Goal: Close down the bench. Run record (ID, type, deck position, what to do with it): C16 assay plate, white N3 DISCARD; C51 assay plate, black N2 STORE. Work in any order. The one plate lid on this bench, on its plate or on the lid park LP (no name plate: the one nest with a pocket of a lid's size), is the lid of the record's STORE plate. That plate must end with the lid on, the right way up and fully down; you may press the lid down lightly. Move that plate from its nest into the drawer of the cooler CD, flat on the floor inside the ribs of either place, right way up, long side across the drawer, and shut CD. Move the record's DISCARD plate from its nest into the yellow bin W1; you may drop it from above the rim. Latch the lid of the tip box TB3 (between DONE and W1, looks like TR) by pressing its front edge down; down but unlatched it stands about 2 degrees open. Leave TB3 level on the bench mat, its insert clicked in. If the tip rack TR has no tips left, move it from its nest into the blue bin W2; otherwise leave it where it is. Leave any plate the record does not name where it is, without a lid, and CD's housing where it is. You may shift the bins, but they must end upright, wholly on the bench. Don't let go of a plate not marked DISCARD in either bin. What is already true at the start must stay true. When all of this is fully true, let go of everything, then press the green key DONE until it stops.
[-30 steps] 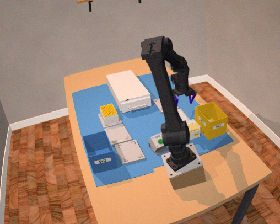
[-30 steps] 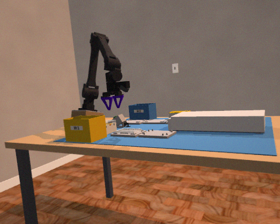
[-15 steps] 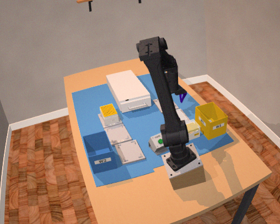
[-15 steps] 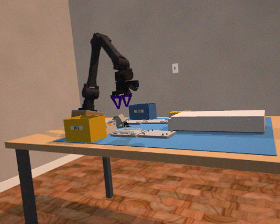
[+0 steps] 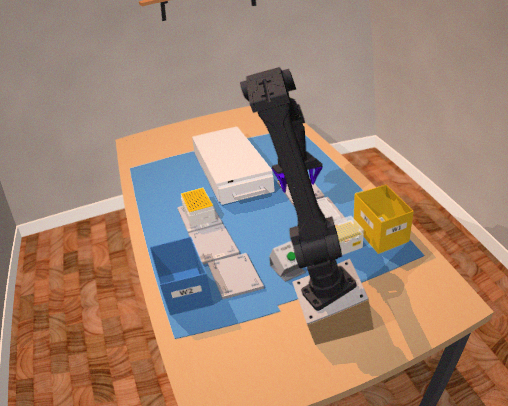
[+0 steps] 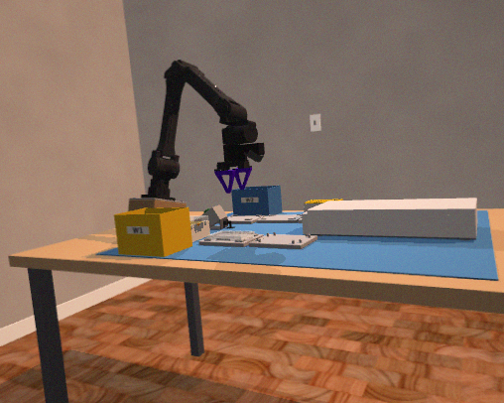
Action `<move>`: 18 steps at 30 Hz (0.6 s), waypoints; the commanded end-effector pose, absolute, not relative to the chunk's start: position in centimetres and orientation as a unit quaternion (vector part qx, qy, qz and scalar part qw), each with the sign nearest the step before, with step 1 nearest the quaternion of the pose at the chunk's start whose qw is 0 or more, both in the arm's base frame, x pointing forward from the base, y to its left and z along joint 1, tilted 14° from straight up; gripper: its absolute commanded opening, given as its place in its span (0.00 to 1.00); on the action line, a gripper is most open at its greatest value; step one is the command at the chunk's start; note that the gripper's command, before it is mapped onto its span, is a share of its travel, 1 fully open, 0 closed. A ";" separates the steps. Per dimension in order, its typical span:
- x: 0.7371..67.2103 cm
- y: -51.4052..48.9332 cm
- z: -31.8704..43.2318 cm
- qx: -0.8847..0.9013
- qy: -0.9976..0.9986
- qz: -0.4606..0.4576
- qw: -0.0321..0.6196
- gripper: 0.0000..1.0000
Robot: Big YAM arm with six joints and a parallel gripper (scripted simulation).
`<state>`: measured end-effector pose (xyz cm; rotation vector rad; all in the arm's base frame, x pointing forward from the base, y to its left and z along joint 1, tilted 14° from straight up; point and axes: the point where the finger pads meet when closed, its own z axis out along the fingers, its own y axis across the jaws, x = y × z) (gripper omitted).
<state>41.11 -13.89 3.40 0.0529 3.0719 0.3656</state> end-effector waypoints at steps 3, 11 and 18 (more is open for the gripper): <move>44.4 -14.0 6.6 0.025 0.992 0.105 0.060 1.00; 46.2 -11.3 6.4 0.026 0.992 0.112 0.047 1.00; 47.6 -9.4 6.9 0.026 0.992 0.113 0.045 1.00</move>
